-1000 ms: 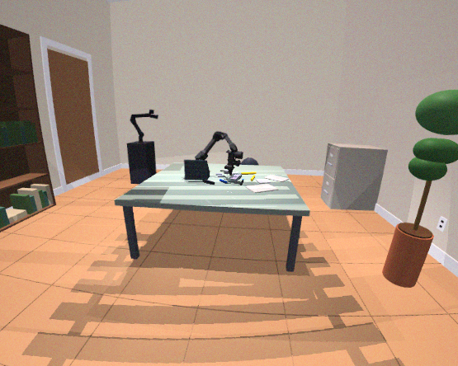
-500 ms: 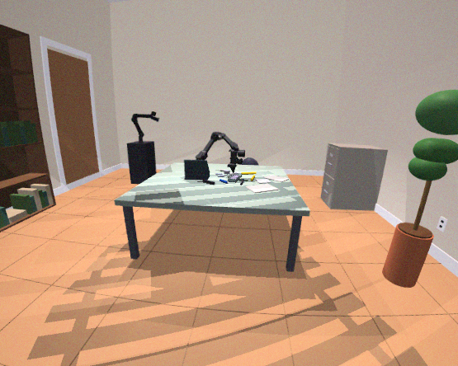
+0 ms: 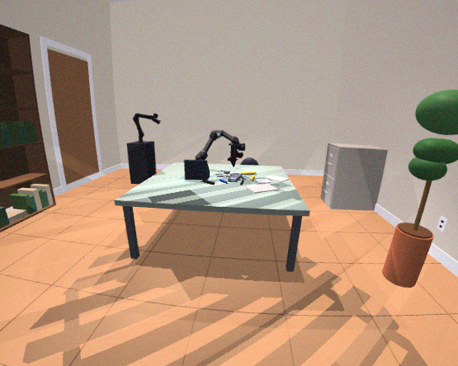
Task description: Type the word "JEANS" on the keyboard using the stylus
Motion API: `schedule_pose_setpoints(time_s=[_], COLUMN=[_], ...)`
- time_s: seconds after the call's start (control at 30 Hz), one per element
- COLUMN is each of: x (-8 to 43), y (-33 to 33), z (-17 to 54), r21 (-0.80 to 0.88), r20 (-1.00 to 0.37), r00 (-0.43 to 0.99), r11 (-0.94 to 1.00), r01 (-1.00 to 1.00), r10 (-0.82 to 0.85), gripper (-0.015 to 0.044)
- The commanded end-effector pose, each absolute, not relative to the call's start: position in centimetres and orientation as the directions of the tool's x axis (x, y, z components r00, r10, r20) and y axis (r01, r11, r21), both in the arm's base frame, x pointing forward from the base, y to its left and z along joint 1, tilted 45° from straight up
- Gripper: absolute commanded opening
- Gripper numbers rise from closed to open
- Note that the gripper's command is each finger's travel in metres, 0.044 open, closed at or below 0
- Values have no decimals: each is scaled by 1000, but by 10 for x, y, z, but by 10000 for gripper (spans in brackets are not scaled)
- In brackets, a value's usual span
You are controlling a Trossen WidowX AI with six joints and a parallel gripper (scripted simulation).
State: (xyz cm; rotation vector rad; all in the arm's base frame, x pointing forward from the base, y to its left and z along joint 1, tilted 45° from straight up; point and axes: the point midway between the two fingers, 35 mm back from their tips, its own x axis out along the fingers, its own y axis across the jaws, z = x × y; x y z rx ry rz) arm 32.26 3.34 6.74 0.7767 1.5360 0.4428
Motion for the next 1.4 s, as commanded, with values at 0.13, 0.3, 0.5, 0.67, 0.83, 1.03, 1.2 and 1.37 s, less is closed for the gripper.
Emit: schedule_pose_setpoints(time_s=[0.13, 0.3, 0.5, 0.67, 0.83, 1.03, 1.2, 1.37], x=[322, 322, 322, 322, 308, 276, 251, 250], y=[34, 34, 34, 28, -9, -51, -66, -65], z=[67, 67, 67, 59, 0, -64, -83, -84], r21=[687, 687, 687, 679, 615, 542, 520, 520], r20=[-714, -714, -714, -723, -780, -838, -853, -853], r00=[24, 24, 24, 41, 165, 320, 375, 375], r11=[695, 695, 695, 697, 690, 601, 536, 535], r01=[212, 212, 212, 231, 381, 588, 666, 666], r10=[699, 699, 699, 690, 604, 443, 363, 362], gripper=[79, 0, 0, 105, 150, 150, 150, 150])
